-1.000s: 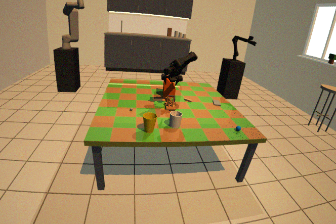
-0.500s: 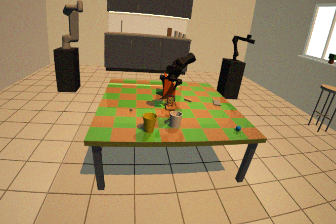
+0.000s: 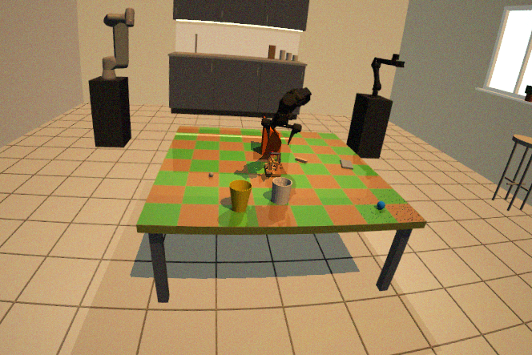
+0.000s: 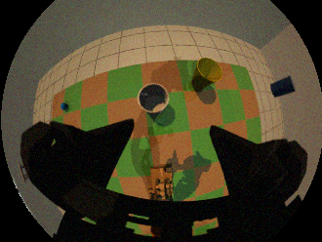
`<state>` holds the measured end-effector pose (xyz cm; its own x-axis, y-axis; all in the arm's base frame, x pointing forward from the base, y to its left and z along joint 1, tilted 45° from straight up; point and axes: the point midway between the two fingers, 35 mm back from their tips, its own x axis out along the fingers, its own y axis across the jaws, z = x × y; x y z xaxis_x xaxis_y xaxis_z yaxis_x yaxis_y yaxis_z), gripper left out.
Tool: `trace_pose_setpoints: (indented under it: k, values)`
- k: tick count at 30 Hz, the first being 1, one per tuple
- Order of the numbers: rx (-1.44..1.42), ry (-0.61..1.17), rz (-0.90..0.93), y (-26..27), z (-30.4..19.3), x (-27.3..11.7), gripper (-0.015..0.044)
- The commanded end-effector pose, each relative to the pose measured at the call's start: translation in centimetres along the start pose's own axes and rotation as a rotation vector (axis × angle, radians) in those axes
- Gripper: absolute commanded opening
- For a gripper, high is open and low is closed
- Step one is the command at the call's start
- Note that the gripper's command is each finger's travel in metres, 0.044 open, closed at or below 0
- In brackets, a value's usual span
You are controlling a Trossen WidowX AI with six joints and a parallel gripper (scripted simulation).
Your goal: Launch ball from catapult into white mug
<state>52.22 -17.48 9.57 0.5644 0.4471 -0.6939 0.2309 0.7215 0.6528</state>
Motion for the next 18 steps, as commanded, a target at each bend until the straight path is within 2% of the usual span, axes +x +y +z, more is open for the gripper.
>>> trace_pose_setpoints:
  k: [1,18]
  values:
    - [0.017,-0.098,0.057,1.9,3.6,-0.3,0.0440]
    - [0.022,-0.129,0.079,2.2,4.7,-0.8,0.0440]
